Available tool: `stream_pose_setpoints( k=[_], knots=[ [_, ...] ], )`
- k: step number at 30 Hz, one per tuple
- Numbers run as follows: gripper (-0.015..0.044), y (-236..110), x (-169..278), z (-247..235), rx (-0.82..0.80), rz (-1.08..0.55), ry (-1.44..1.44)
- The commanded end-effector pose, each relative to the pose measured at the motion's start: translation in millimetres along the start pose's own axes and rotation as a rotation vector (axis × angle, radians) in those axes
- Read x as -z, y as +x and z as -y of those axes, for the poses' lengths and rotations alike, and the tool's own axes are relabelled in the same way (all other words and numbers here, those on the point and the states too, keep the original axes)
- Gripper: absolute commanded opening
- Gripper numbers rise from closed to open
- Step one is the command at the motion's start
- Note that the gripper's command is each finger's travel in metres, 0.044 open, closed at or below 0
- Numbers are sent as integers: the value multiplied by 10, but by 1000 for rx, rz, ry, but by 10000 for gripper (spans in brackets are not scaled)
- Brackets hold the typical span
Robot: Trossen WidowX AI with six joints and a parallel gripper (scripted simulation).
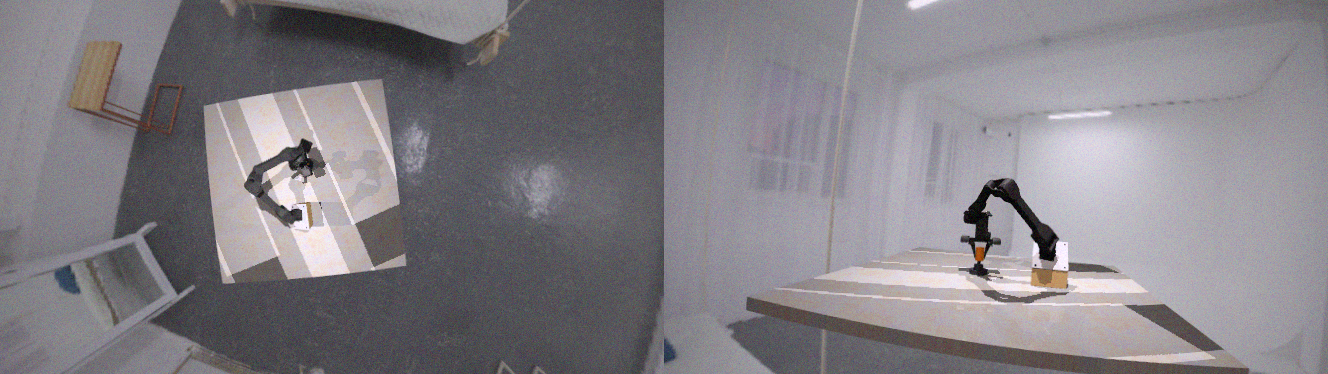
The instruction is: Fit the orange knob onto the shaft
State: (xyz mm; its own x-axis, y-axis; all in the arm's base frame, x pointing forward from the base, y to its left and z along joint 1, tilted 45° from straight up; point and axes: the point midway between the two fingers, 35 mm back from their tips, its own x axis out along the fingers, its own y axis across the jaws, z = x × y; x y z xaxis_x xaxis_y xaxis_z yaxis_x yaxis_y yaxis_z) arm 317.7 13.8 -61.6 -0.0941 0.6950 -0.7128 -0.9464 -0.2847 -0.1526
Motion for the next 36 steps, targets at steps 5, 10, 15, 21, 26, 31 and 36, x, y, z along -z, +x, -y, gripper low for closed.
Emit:
stream_pose_setpoints(
  k=[5, 10, 15, 21, 26, 31, 36],
  knots=[
    [0, 5, 21, 17, 3, -4, -94],
    [0, 18, 18, 10, 3, -4, -94],
    [0, 5, 5, 0, 3, -4, -94],
    [0, -15, 5, 16, 3, -4, -94],
    [0, 1, 12, 18, 3, -4, -94],
    [0, 21, 11, 5, 3, -4, -94],
    [0, 29, 7, 1, 3, -4, -94]
  ],
)
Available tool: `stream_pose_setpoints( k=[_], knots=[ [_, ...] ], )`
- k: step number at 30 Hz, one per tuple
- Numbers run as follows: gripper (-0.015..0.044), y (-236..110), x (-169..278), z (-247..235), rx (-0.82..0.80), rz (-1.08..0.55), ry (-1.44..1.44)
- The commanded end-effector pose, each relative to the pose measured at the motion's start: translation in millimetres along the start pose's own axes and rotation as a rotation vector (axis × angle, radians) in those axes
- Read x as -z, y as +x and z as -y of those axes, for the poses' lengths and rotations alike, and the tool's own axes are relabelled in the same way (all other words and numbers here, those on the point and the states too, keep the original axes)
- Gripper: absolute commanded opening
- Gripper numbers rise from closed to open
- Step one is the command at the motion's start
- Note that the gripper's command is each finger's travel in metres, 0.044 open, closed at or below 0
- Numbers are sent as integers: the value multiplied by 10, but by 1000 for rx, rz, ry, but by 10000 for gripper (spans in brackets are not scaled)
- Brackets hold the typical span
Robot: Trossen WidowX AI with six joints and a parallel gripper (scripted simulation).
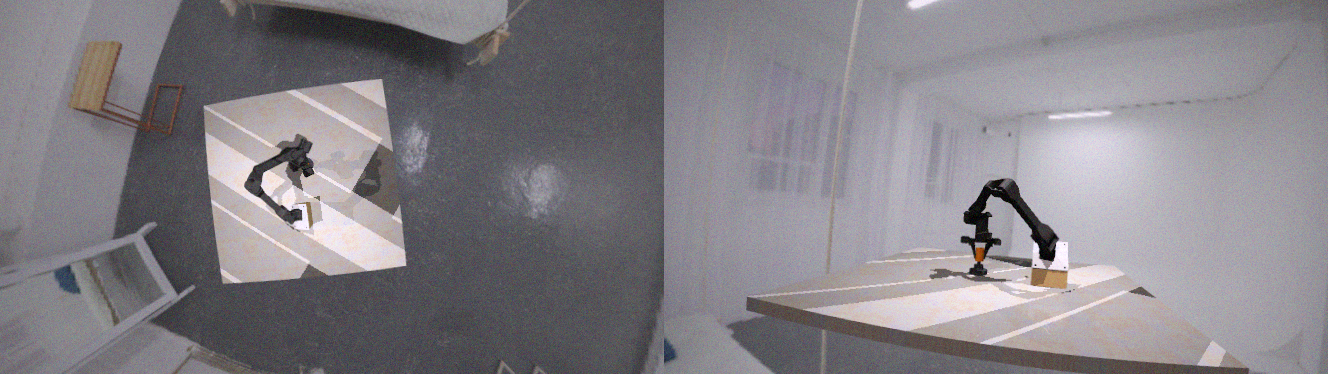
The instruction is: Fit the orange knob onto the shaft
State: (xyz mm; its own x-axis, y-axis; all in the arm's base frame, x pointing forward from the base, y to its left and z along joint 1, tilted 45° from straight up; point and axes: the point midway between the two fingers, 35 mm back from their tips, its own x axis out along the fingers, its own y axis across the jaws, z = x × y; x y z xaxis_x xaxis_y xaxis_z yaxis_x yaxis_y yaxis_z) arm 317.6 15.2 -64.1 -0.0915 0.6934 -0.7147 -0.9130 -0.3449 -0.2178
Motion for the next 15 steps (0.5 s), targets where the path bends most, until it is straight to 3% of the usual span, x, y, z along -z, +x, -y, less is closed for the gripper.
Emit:
stream_pose_setpoints(
  k=[1, 15],
  knots=[
    [0, 2, -1, 2, 1, -1, 0],
    [0, -46, -3, 27, 1, -1, -125]
  ],
)
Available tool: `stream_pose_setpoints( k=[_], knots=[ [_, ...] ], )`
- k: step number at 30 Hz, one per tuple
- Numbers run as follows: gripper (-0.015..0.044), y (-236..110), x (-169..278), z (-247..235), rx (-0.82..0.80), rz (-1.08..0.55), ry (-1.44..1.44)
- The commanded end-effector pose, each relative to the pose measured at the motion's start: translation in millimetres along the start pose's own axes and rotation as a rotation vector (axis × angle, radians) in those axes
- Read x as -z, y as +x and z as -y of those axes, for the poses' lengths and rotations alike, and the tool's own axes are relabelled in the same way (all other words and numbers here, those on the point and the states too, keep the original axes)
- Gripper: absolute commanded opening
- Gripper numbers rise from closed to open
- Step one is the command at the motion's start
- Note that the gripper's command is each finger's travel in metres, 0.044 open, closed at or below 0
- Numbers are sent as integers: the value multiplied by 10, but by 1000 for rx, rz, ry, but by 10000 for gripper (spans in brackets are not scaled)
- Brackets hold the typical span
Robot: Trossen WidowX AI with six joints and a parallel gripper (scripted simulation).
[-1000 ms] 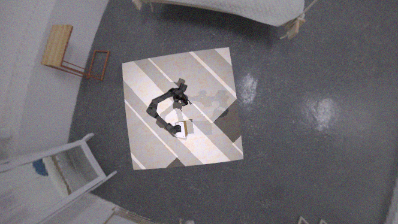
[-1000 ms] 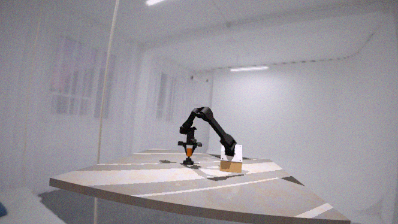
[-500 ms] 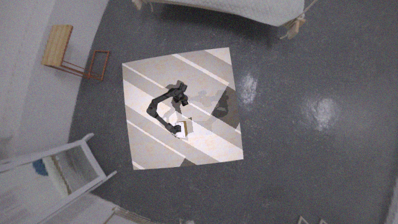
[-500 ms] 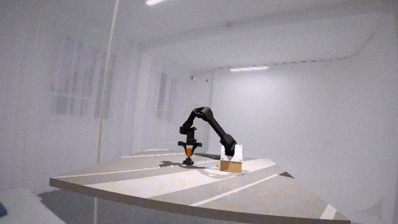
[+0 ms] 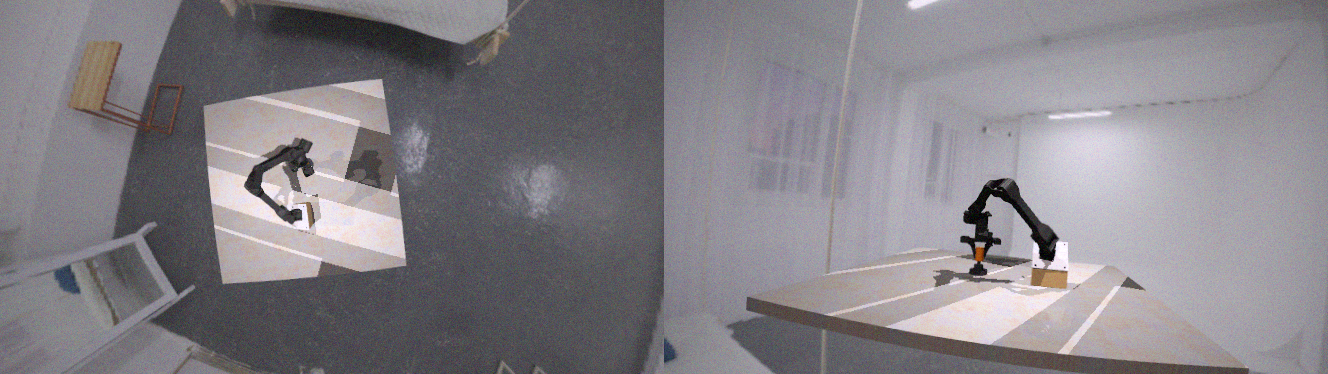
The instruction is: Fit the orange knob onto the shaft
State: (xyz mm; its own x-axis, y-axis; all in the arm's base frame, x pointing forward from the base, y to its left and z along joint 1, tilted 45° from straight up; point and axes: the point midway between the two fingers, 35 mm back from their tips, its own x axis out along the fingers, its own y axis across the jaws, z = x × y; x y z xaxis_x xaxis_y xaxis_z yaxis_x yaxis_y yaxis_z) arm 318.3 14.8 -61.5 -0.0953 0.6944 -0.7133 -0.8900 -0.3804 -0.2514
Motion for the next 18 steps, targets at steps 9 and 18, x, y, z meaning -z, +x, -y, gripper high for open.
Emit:
stream_pose_setpoints(
  k=[9, 18],
  knots=[
    [0, 6, 26, 11, 3, -5, -155],
    [0, -3, 3, -4, 3, -5, -155]
  ],
)
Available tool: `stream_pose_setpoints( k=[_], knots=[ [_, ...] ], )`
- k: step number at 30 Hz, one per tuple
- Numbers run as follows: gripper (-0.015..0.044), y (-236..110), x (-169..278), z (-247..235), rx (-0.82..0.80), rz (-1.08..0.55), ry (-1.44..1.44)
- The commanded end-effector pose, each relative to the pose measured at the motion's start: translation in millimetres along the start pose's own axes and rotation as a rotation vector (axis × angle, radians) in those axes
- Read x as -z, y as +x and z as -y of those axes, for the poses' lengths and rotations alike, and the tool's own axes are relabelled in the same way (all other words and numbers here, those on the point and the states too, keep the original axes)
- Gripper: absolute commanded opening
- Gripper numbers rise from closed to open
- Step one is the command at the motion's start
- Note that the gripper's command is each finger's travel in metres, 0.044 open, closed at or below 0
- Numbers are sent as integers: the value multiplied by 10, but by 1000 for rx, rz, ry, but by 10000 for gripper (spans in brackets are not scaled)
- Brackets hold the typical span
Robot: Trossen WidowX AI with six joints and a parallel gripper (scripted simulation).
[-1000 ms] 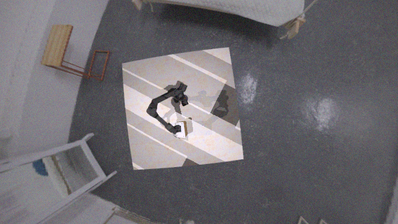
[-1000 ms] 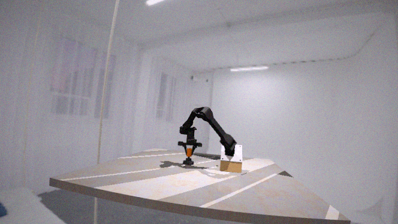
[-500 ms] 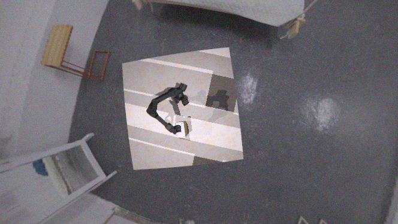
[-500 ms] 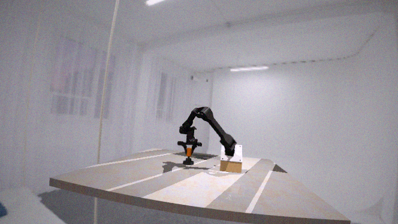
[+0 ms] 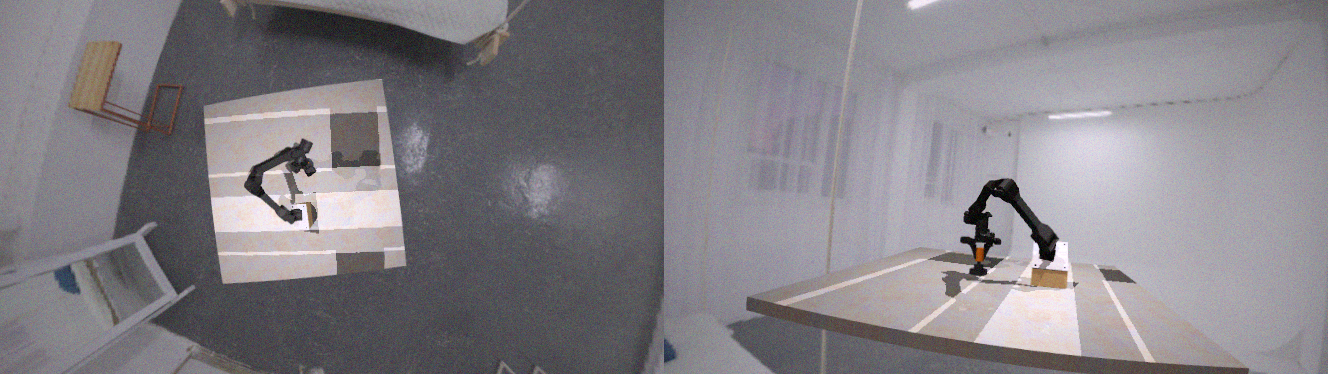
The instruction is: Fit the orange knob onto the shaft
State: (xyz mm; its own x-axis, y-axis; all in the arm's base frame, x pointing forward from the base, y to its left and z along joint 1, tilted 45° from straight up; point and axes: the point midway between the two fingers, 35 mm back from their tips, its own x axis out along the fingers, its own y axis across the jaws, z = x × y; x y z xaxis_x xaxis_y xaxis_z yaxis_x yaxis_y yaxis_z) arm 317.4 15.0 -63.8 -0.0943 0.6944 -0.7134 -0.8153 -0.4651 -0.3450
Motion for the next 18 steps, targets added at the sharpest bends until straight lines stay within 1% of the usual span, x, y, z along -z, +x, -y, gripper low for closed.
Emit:
stream_pose_setpoints(
  k=[1, 18],
  knots=[
    [0, -25, -6, 12, 2, -4, -8],
    [0, 6, 2, 11, 2, -4, -8]
  ],
)
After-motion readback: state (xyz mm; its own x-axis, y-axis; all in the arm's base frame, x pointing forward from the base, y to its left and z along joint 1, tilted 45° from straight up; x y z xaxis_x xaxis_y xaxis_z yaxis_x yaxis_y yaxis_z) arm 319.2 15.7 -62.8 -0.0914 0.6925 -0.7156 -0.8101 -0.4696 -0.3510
